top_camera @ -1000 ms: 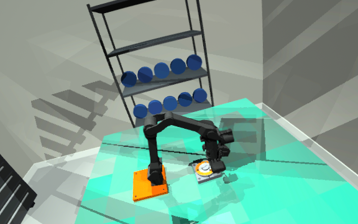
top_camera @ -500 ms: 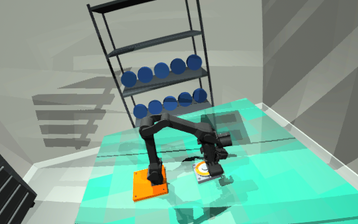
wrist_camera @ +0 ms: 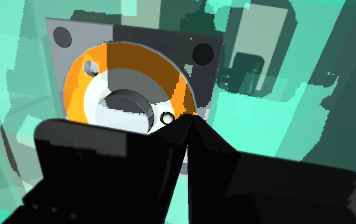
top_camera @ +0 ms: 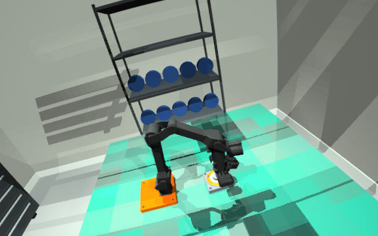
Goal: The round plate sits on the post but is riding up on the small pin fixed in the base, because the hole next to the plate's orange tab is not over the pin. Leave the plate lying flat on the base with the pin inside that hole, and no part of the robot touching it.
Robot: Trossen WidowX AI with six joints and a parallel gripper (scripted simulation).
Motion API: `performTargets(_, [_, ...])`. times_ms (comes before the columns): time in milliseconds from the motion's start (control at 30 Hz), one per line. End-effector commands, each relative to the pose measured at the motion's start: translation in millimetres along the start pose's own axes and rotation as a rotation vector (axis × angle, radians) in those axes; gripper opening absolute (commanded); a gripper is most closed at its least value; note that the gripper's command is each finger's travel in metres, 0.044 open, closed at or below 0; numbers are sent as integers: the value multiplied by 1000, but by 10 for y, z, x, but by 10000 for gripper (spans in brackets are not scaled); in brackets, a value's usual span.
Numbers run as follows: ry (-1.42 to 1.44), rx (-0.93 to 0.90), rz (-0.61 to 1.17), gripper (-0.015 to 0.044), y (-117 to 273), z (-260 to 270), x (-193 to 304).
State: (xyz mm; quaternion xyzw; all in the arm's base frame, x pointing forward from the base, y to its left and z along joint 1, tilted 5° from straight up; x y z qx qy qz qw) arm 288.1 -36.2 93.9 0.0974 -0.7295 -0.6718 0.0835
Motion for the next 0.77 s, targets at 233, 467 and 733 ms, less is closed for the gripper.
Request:
performTargets(233, [3,8,-11,0,437,3,5])
performTargets(467, [6,4,-12,0,350,-1,-1])
performTargets(733, [6,4,-12,0,350,-1,-1])
Point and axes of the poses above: the point midway between the two fingers, 35 mm back from their tips, its own y axis back along the fingers, its own z axis across the jaws, x = y × z, the point moved 2 cm from there along y, back along the fingers, and after that the axes turned 11 degrees about y, right-handed, at the moved point
